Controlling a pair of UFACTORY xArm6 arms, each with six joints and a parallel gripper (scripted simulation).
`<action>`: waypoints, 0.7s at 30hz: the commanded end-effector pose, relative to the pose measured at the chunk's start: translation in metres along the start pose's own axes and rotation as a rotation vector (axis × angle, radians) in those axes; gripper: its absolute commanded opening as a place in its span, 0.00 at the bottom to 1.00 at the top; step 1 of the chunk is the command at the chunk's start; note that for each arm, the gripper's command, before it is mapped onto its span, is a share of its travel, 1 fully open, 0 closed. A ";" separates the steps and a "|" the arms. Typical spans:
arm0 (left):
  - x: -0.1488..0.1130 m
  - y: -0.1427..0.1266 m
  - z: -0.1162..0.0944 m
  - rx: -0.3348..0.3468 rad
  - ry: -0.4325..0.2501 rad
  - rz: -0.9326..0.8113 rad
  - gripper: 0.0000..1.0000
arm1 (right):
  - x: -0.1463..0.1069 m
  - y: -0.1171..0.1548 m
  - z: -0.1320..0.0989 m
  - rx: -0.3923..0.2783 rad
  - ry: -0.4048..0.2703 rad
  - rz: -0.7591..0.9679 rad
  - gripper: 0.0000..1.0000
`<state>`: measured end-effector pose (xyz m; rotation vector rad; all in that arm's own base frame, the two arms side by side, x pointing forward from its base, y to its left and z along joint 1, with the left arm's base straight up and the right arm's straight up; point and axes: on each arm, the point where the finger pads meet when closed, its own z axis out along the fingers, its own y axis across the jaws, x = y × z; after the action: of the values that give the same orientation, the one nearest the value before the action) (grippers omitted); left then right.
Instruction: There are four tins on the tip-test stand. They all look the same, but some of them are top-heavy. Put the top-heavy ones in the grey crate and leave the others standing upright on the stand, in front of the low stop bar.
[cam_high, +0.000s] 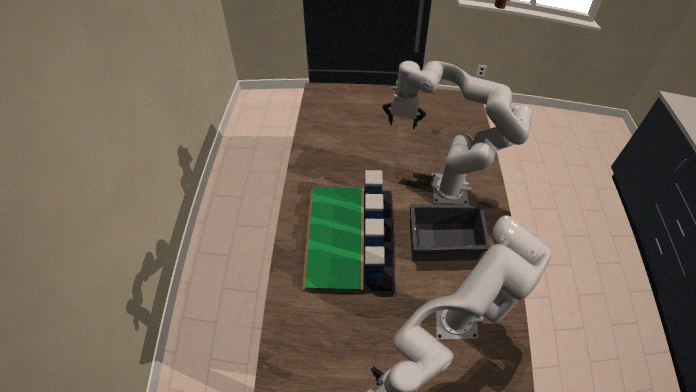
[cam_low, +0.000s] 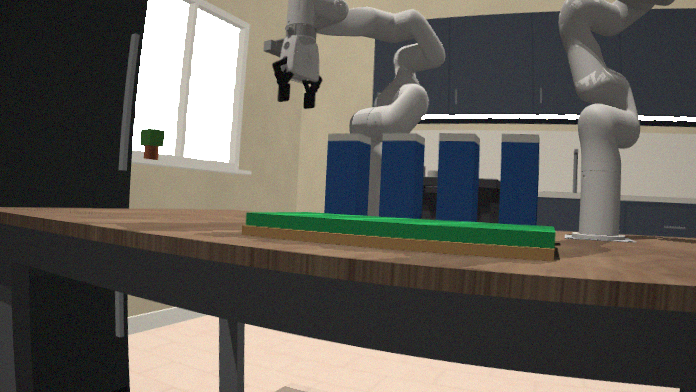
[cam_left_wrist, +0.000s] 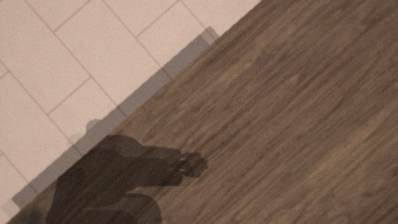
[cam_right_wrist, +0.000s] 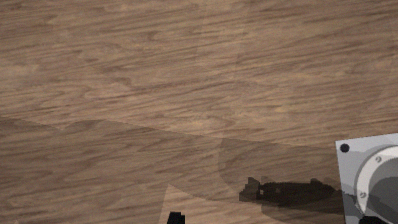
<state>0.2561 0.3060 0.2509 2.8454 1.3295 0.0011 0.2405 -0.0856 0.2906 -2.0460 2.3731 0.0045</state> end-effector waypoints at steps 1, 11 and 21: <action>0.001 0.000 -0.002 0.000 0.004 0.000 1.00 | -0.010 0.001 -0.004 0.005 0.001 0.039 1.00; 0.001 0.000 -0.002 0.000 0.004 0.000 1.00 | -0.036 0.007 -0.008 0.006 -0.001 0.137 1.00; 0.001 0.000 -0.002 0.000 0.004 0.000 1.00 | -0.061 0.013 -0.013 0.007 -0.004 0.235 1.00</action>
<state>0.2561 0.3060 0.2509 2.8454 1.3295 0.0011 0.2373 -0.0411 0.2992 -1.8337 2.5346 0.0090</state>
